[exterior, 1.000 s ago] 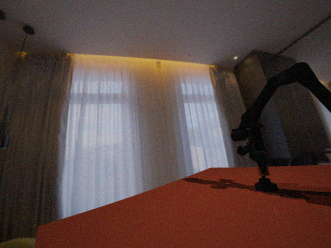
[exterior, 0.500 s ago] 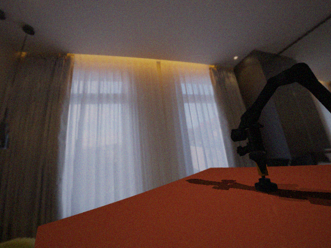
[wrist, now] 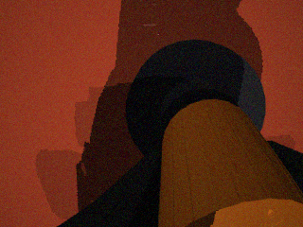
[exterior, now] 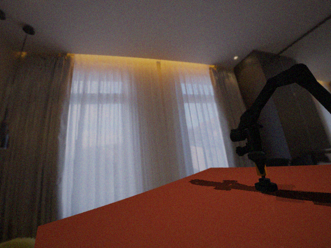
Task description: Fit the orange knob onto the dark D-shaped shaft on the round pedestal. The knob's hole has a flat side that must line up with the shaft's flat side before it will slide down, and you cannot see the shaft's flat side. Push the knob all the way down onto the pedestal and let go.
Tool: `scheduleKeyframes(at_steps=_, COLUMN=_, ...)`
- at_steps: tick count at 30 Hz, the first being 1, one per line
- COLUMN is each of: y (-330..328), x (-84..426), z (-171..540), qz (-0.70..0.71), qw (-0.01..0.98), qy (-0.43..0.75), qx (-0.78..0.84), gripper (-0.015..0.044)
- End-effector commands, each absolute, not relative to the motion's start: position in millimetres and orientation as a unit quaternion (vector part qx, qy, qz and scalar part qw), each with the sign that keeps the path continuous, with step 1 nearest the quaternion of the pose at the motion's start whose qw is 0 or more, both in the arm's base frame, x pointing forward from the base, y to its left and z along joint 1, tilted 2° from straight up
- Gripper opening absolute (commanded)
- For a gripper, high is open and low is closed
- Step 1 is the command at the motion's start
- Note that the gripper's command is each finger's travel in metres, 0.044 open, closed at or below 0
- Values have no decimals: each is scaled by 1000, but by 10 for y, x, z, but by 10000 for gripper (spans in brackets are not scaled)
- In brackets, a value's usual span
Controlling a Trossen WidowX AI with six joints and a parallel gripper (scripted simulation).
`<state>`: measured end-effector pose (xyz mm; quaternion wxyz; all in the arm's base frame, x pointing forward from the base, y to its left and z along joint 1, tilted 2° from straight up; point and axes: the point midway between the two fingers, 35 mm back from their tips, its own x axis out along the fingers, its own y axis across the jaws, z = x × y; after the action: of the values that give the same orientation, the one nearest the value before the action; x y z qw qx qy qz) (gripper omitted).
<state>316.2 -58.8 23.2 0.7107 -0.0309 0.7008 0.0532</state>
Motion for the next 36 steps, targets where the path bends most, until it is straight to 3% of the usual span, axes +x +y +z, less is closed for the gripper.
scheduleKeyframes(at_steps=1, y=-596, x=3175, z=258, qz=52, qw=712, qy=700, qx=-33, gripper=0)
scheduleKeyframes(at_steps=13, y=-590, x=3125, z=278, qz=125, qw=704, qy=690, qx=-108, gripper=0)
scheduleKeyframes(at_steps=36, y=-592, x=3147, z=282, qz=134, qw=703, qy=689, qx=-117, gripper=0)
